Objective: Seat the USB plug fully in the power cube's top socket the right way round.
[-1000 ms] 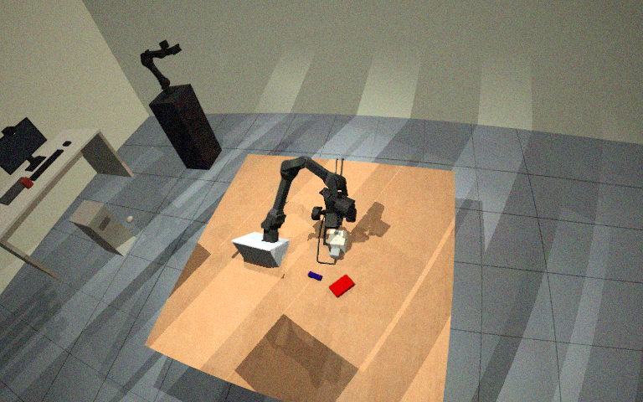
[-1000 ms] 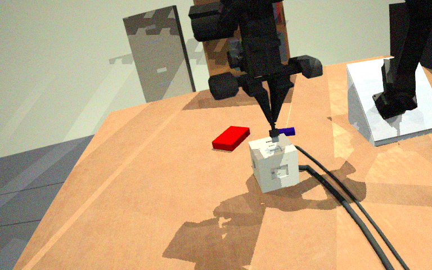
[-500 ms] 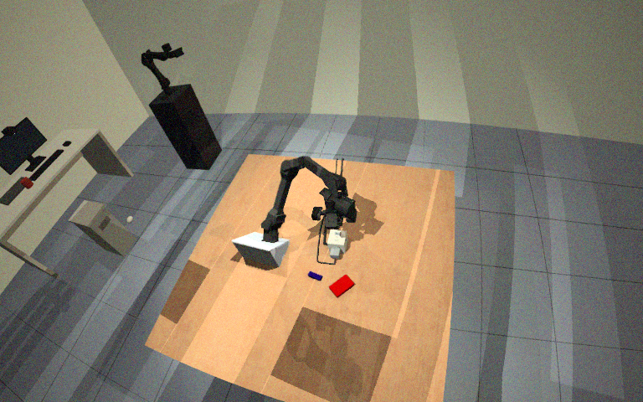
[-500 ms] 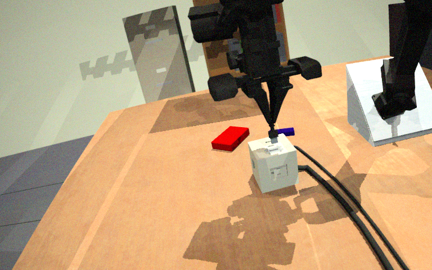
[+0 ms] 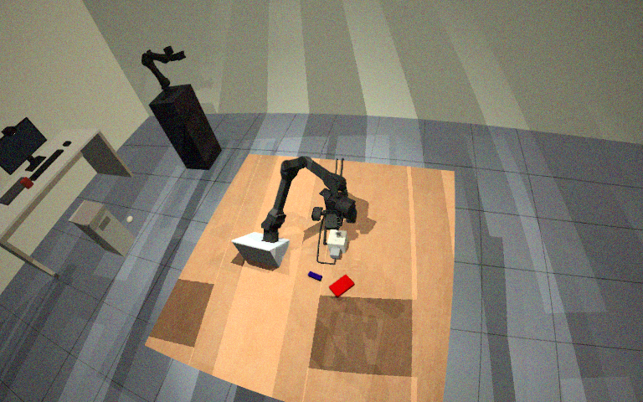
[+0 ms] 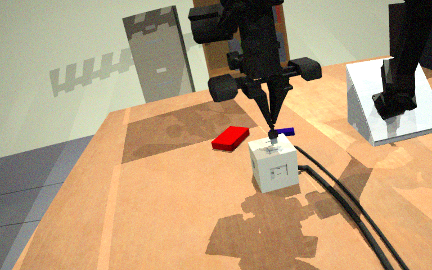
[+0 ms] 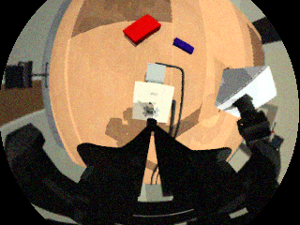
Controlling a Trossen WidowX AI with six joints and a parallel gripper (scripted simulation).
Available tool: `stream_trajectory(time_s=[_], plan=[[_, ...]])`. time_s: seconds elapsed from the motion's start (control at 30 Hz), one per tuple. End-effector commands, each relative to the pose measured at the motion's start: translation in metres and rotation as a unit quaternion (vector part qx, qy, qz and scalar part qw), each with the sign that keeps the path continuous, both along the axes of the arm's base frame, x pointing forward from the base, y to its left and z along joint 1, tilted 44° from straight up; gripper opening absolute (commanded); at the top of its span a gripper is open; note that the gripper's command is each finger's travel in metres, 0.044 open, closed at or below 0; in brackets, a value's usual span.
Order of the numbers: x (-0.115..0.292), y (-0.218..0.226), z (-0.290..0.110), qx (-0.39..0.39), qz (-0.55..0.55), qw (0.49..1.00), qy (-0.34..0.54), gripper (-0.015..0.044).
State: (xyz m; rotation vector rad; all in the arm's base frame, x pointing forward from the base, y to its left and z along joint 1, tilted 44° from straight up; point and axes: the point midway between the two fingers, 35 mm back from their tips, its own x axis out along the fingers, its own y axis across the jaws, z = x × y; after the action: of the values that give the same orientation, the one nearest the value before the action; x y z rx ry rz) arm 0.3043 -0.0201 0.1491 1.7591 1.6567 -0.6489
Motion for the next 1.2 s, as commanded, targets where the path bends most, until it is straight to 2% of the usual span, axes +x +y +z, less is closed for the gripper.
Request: stream_trajectory(time_s=[0.0, 1.17], plan=[[-0.0002, -0.0004, -0.001, -0.003, -0.001, 1.0, 0.002, 0.0], [0.0006, 0.001, -0.0053, -0.009, -0.007, 1.0, 0.007, 0.0]])
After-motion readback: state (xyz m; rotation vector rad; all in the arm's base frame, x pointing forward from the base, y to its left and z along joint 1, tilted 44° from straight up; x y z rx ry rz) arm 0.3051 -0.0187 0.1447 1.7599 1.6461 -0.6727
